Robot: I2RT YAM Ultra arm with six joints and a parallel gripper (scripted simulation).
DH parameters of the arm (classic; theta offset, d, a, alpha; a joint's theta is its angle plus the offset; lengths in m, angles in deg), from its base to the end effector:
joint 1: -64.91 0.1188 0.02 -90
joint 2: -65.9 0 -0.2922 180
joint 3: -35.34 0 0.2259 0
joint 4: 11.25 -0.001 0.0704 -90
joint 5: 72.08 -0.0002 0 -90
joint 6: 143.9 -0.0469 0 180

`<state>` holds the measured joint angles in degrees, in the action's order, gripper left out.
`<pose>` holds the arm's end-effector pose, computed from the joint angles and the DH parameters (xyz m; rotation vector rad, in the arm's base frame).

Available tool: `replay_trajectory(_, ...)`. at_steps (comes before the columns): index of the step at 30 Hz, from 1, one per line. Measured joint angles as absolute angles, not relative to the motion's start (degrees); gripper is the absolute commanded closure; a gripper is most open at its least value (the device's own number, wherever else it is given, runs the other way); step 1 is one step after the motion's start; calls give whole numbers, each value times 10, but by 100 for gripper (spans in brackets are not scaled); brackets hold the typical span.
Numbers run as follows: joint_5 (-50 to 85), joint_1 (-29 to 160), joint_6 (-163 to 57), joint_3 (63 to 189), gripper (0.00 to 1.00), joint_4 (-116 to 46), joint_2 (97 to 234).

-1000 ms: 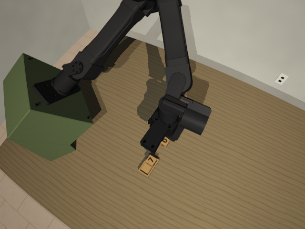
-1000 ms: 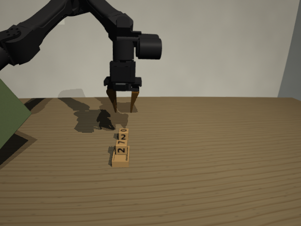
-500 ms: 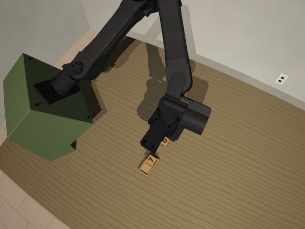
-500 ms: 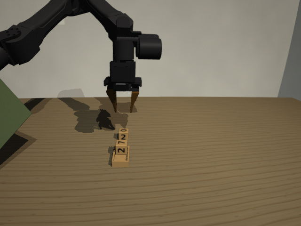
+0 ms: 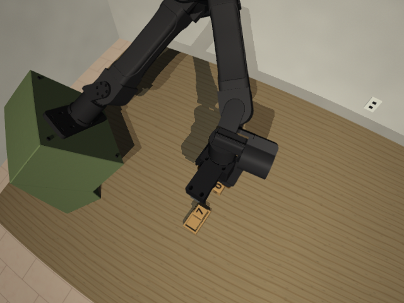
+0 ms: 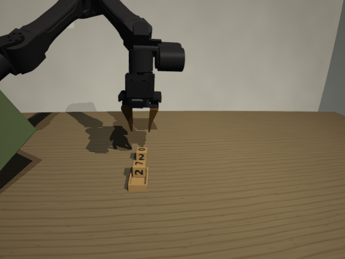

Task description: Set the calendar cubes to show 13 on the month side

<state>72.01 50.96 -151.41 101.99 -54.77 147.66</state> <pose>0.2491 -0.0217 0.2654 -1.8769 -1.7155 -1.4292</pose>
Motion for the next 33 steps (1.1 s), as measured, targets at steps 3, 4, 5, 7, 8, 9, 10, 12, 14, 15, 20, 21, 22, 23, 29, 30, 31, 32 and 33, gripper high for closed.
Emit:
replay_trajectory(3, 718, 515, -1520, 1017, 55, -539, 1479)
replay_trajectory(4, 717, 515, -1522, 1017, 55, -538, 1479)
replay_trajectory(5, 716, 515, -1524, 1017, 55, -535, 1479)
replay_trajectory(7, 715, 520, -1528, 1015, 55, -527, 1481)
replay_trajectory(8, 714, 522, -1530, 1013, 55, -524, 1482)
replay_trajectory(9, 713, 525, -1533, 1012, 55, -520, 1483)
replay_trajectory(10, 712, 528, -1536, 1011, 55, -516, 1484)
replay_trajectory(12, 709, 533, -1542, 1009, 55, -507, 1487)
replay_trajectory(14, 707, 538, -1548, 1006, 55, -497, 1490)
replay_trajectory(15, 705, 541, -1552, 1005, 55, -492, 1491)
replay_trajectory(20, 698, 554, -1569, 1000, 55, -467, 1499)
replay_trajectory(21, 697, 554, -1571, 1000, 55, -465, 1499)
replay_trajectory(22, 696, 555, -1573, 1000, 55, -461, 1499)
replay_trajectory(23, 694, 557, -1576, 999, 55, -455, 1500)
replay_trajectory(29, 687, 571, -1592, 994, 55, -430, 1510)
replay_trajectory(30, 686, 573, -1595, 994, 55, -426, 1512)
replay_trajectory(31, 684, 575, -1597, 993, 55, -422, 1513)
replay_trajectory(32, 683, 576, -1599, 993, 55, -418, 1515)
replay_trajectory(33, 682, 578, -1602, 993, 55, -415, 1516)
